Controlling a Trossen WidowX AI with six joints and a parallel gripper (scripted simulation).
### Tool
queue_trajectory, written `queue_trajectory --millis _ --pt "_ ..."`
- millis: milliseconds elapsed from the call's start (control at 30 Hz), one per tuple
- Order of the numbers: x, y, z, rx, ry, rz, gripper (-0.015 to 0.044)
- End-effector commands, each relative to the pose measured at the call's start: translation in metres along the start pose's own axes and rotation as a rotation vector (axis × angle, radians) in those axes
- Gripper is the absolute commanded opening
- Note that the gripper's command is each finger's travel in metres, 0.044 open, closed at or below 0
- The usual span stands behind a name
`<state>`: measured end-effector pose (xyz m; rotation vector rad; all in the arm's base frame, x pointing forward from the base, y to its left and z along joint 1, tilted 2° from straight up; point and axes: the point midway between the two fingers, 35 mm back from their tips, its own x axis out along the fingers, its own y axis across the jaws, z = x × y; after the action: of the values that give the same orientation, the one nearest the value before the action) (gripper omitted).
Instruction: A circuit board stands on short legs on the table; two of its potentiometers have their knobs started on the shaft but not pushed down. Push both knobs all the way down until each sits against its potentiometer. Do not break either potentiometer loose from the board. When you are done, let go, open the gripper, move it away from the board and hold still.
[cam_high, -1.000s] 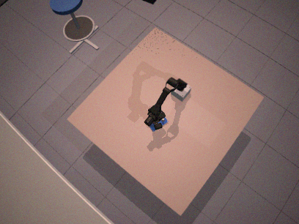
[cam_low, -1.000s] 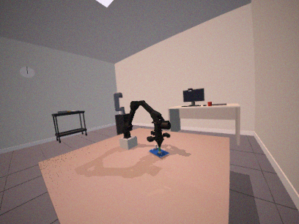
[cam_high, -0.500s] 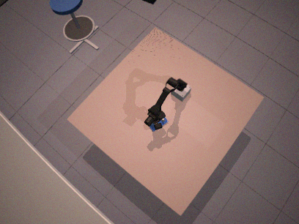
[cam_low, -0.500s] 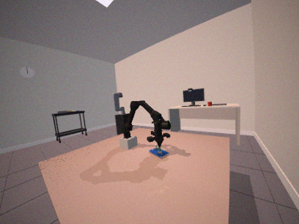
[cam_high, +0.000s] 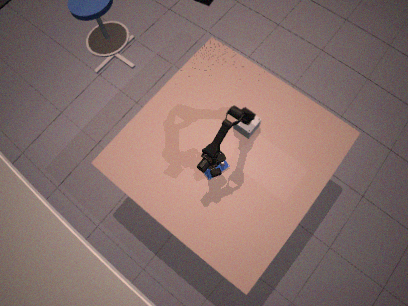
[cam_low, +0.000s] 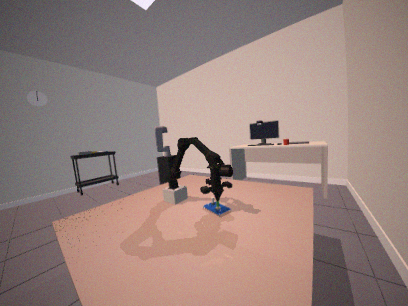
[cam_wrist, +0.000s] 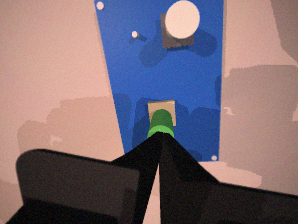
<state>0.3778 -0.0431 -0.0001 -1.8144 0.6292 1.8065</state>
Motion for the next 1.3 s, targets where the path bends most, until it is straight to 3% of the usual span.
queue_trajectory --millis 0,533,833,1067,1267 --pt "0.001 0.0 -0.001 -0.001 -0.003 0.006 0.0" --pt "-0.021 0.0 -0.001 -0.001 -0.003 0.006 0.0" --pt "-0.015 0.002 0.004 0.001 -0.016 0.011 0.0236" --pt "-0.037 0.039 0.067 0.0 -0.015 0.011 0.042" --pt "-0.038 0.077 0.128 -0.001 -0.013 0.011 0.044"
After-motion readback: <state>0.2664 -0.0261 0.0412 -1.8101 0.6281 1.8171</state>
